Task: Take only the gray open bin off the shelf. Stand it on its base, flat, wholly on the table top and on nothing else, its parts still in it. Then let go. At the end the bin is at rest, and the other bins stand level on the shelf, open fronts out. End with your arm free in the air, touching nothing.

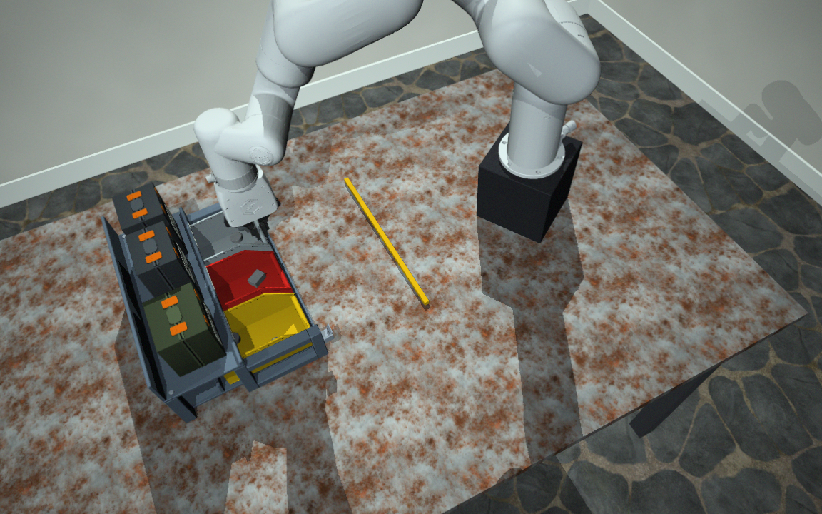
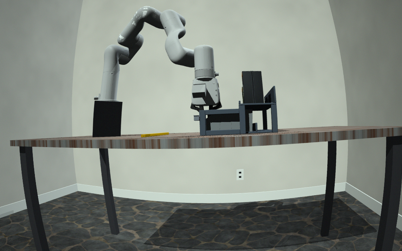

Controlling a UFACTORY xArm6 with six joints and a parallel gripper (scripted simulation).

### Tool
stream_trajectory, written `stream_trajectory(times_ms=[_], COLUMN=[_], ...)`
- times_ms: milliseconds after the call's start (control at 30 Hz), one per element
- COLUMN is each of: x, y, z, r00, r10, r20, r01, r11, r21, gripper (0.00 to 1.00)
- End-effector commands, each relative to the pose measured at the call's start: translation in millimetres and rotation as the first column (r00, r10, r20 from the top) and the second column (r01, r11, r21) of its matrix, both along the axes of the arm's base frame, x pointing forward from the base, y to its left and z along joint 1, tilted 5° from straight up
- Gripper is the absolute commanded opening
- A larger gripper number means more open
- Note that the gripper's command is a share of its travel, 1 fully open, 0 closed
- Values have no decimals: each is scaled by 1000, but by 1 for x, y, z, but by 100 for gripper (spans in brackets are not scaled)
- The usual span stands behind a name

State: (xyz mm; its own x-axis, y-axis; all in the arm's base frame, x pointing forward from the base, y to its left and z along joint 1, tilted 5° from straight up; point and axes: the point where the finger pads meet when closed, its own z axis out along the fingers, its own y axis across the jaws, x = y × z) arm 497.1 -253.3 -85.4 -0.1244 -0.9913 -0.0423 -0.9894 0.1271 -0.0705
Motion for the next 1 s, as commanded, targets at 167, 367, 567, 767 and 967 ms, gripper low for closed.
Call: stream_trajectory(times_ms=[167, 367, 567, 767, 967], x=[1, 1, -22, -28, -28], y=[-2, -2, 1, 2, 2], z=[13, 13, 11, 11, 11], r00=[1000, 1000, 1000, 1000, 1000], r10=[0, 0, 0, 0, 0], r20=[6, 6, 6, 6, 6], r01=[0, 0, 0, 0, 0], r11=[1000, 1000, 1000, 1000, 1000], r21=[-3, -3, -3, -3, -3], gripper=[0, 0, 0, 0, 0])
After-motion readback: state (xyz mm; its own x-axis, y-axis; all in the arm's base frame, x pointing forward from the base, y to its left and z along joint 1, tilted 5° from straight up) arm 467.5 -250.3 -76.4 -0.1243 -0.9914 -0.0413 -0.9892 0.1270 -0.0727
